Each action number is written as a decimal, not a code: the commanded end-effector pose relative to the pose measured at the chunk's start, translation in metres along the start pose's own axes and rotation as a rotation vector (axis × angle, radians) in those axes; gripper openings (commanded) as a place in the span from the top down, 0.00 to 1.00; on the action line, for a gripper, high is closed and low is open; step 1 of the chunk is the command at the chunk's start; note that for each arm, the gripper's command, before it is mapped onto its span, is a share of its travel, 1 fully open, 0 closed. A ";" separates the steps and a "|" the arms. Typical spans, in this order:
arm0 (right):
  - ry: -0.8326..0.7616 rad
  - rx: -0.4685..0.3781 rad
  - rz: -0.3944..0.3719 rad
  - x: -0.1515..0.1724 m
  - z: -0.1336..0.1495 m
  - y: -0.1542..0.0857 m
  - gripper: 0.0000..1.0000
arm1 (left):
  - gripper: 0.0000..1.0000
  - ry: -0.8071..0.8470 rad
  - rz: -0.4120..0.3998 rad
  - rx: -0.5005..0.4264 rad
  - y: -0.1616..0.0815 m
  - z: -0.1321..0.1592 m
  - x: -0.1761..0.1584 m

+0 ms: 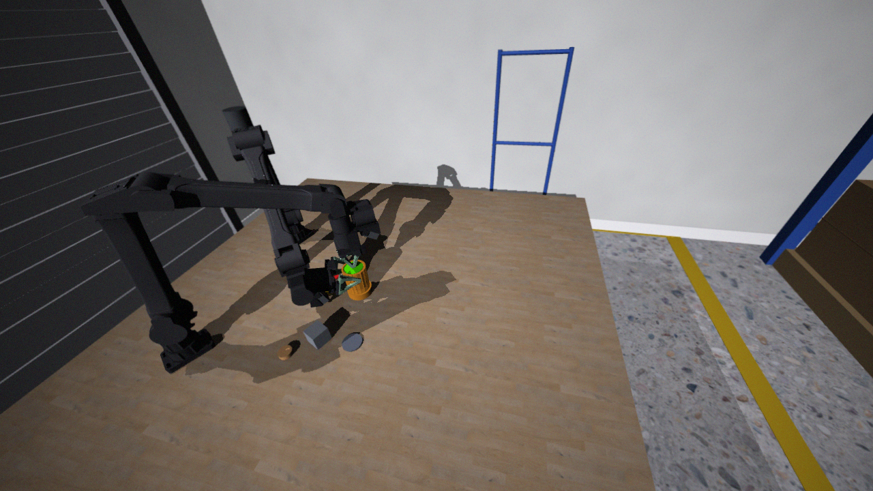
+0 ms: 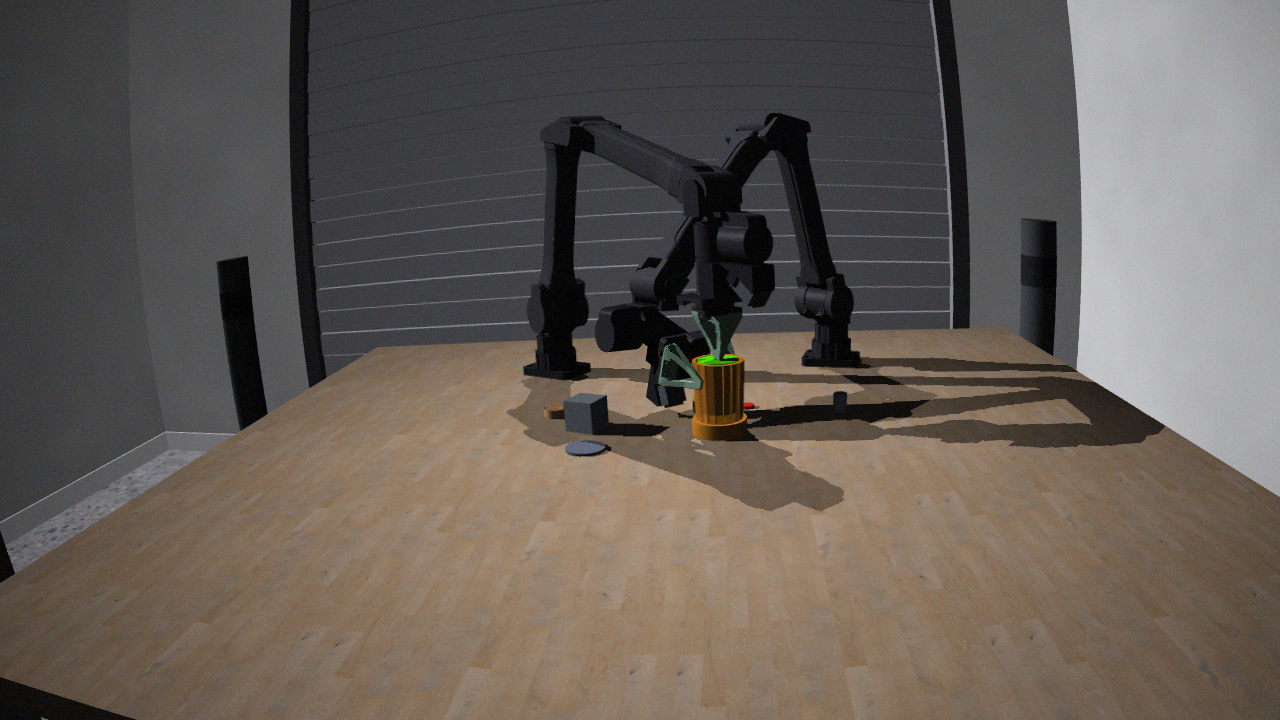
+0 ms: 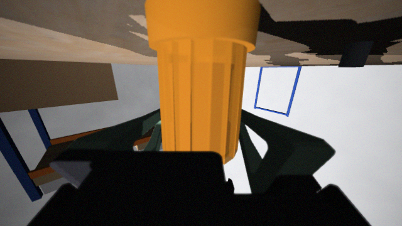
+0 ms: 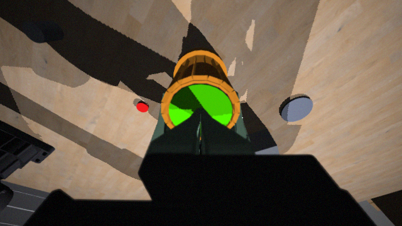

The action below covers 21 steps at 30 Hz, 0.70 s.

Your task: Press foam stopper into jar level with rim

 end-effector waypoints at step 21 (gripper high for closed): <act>0.006 0.015 0.001 -0.005 -0.011 -0.033 1.00 | 0.36 -0.033 -0.039 0.005 -0.013 0.019 0.017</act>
Point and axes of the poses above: on each arm, the point where the finger pads meet when closed, its own y axis out along the fingers, its own x axis across the jaws, z = x × y, the point moved 9 cm from there along -y, back along the fingers, and after that the axes turned 6 degrees about -y, right-handed, at the moved point
